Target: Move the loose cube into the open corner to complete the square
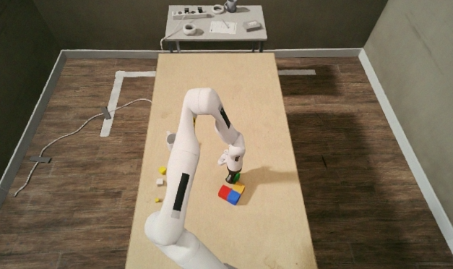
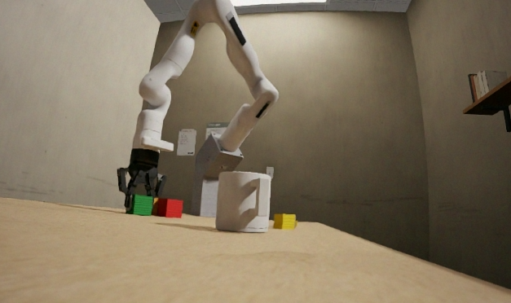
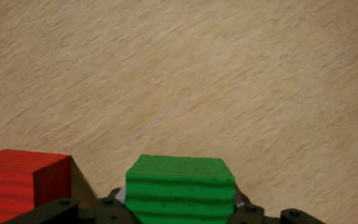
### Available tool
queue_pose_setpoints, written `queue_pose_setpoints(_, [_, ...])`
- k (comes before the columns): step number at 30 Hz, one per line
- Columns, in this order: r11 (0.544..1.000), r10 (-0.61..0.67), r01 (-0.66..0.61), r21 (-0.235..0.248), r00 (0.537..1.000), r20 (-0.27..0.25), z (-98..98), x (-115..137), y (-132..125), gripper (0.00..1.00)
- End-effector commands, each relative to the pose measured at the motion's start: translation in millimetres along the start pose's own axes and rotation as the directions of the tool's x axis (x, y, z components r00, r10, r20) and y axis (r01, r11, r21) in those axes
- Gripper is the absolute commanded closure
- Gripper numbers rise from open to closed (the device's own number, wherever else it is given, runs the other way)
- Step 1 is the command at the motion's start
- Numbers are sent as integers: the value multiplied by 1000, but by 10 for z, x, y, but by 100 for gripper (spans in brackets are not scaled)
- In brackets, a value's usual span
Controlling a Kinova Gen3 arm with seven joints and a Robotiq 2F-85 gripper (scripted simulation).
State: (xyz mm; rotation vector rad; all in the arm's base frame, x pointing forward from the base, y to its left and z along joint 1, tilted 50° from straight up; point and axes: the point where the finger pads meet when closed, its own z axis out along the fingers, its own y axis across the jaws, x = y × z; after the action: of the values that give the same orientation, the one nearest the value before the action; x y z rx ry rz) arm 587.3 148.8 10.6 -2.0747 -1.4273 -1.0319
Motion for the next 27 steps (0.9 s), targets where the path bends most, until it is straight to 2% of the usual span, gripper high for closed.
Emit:
queue_pose_setpoints(1, [1000, 0, 0, -2, 1000, 0, -8, -2, 9, 90])
queue_pose_setpoints(8, [1000, 0, 0, -2, 1000, 0, -8, -2, 9, 90])
queue_pose_setpoints(9, [1000, 0, 0, -2, 1000, 0, -8, -2, 9, 19])
queue_pose_setpoints(27, [1000, 0, 0, -2, 1000, 0, -8, -2, 9, 19])
